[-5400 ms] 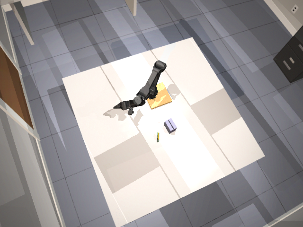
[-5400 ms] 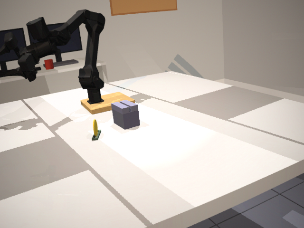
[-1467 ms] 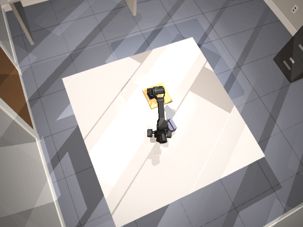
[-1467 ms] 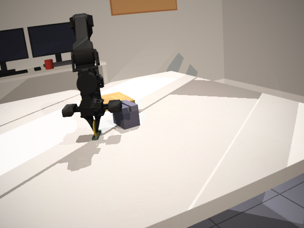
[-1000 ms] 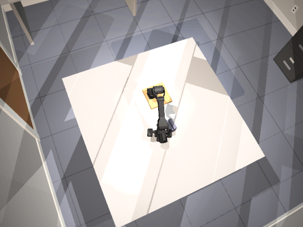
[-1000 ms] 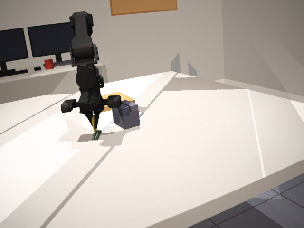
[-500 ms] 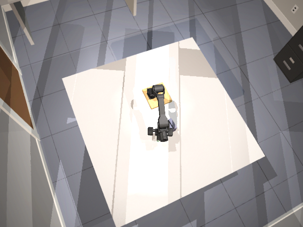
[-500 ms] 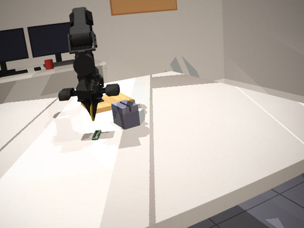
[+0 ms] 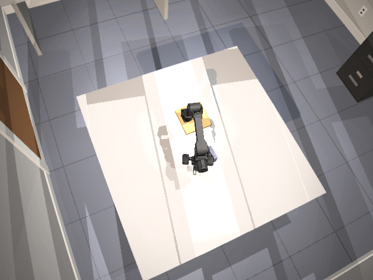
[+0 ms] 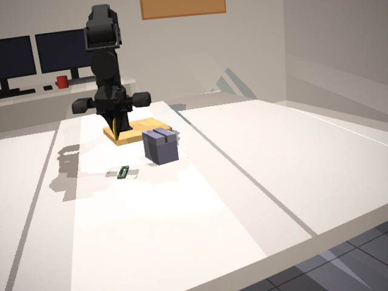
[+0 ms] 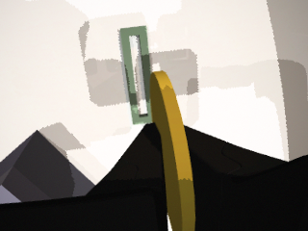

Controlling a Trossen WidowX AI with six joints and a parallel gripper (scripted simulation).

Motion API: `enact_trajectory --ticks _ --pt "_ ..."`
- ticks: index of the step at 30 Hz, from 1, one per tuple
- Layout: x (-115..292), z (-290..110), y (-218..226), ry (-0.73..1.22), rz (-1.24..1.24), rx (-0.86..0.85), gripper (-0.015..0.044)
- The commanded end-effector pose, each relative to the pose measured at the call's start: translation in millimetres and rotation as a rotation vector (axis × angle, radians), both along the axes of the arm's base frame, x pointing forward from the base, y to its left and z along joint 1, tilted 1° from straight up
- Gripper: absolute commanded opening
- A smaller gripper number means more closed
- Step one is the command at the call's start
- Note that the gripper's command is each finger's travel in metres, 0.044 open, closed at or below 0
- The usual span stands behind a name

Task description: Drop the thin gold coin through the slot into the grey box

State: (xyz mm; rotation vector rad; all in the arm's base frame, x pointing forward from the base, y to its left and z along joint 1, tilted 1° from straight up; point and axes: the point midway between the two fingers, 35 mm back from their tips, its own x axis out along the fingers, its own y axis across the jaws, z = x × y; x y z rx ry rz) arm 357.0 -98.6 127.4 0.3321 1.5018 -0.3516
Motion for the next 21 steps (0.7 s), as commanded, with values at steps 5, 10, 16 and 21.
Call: enact_trajectory --ticks 5,10,16,21 --pt "2.0 4.7 2.0 0.001 0.178 -0.005 0.0" --pt "4.1 4.9 3.2 0.004 0.345 -0.011 0.0" --pt "6.3 5.2 4.5 0.008 0.521 -0.018 0.0" --pt "6.4 5.2 4.6 0.008 0.526 -0.018 0.0"
